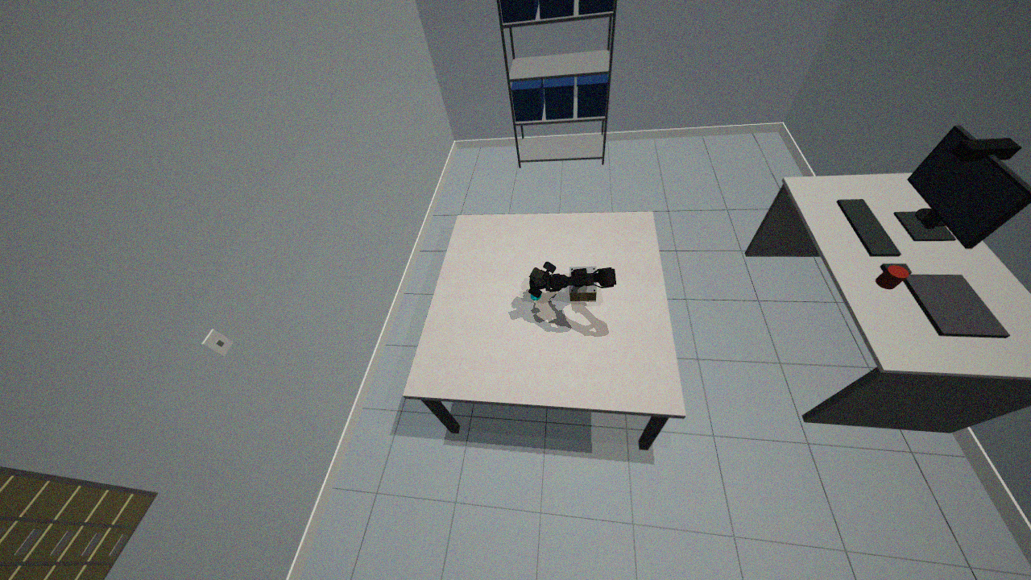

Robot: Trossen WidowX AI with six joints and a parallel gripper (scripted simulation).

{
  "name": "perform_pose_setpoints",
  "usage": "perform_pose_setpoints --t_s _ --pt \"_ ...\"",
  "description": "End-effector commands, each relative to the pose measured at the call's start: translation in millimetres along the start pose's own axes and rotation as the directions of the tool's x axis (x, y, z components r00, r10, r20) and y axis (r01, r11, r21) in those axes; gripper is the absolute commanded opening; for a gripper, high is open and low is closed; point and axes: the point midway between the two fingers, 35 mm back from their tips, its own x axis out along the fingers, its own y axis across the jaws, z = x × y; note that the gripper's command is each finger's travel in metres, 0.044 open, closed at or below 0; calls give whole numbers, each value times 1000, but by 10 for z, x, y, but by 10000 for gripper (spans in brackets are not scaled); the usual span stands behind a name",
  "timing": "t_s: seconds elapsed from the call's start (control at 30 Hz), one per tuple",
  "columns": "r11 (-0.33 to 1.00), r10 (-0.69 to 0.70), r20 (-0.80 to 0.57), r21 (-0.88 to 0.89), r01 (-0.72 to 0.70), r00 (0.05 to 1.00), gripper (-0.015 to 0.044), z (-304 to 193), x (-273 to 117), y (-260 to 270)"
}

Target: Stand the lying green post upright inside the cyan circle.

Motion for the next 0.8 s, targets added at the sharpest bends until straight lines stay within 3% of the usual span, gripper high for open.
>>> perform_pose_setpoints --t_s 0.0,0.77 --pt "1000 2 32 13 -3 999 23 15 -10 0" --pt "996 32 174 80 -47 984 23 35 -52 16"
